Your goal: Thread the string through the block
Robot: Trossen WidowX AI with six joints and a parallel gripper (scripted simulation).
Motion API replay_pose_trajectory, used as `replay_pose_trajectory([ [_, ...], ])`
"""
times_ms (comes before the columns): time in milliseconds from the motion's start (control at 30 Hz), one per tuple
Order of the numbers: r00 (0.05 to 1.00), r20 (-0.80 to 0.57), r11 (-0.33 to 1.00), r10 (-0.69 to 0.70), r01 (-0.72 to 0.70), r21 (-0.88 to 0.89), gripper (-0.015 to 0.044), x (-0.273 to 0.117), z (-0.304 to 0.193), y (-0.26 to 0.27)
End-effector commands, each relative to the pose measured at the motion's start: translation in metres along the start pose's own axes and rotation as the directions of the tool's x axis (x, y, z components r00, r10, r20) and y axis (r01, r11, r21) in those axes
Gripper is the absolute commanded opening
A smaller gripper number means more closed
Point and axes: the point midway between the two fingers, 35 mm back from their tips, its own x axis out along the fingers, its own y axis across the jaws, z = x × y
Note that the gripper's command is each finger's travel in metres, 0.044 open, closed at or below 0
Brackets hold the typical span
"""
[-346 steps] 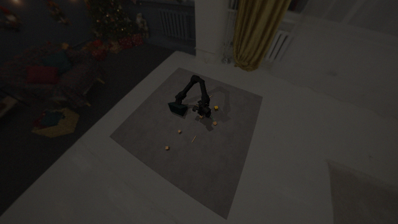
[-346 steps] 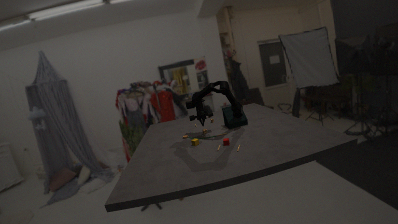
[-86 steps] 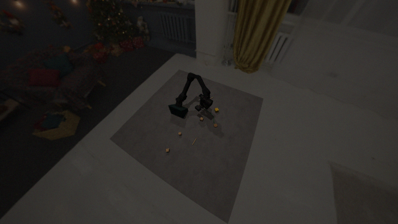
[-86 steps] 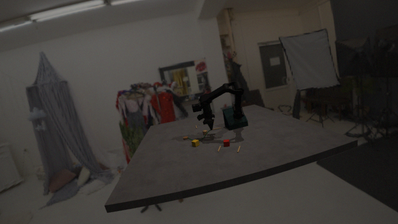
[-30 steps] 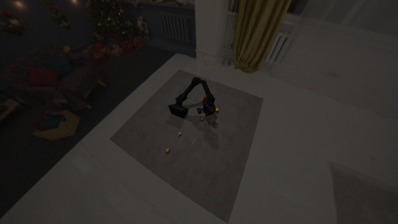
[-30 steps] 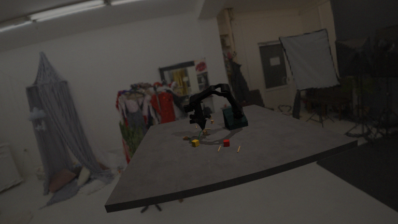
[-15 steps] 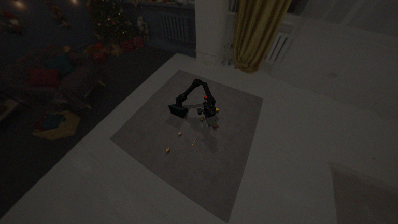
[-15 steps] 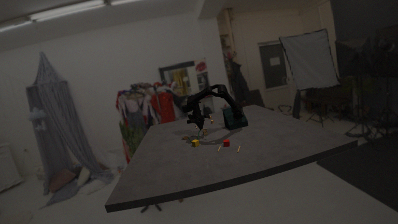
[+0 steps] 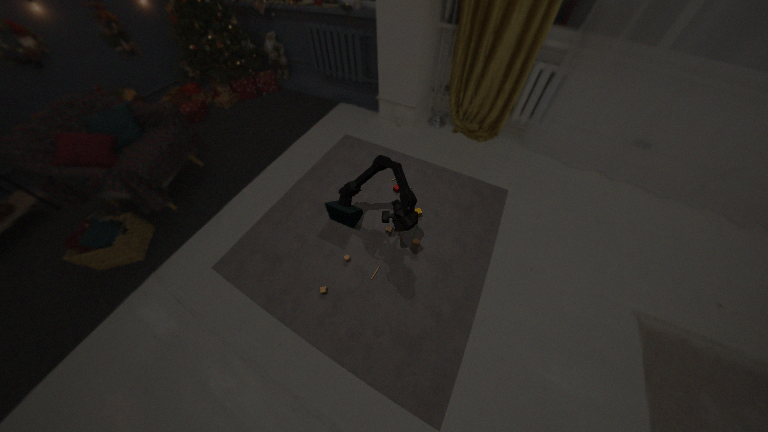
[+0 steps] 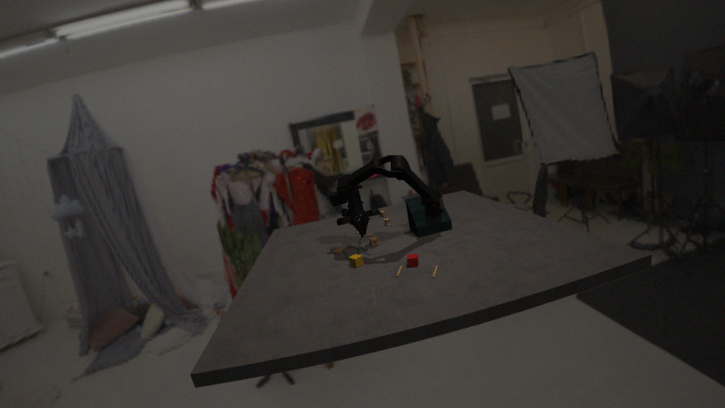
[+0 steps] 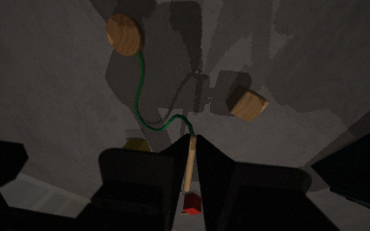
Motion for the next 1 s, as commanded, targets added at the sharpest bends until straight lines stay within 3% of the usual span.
replay_pose_trajectory([
  [0, 1.0, -0.007, 0.999, 0.013, -0.013, 0.045, 0.0, -0.003, 0.006, 0.003],
  [967, 0.997, -0.055, 0.949, 0.053, -0.033, 0.312, 0.0, -0.005, 0.045, 0.007],
])
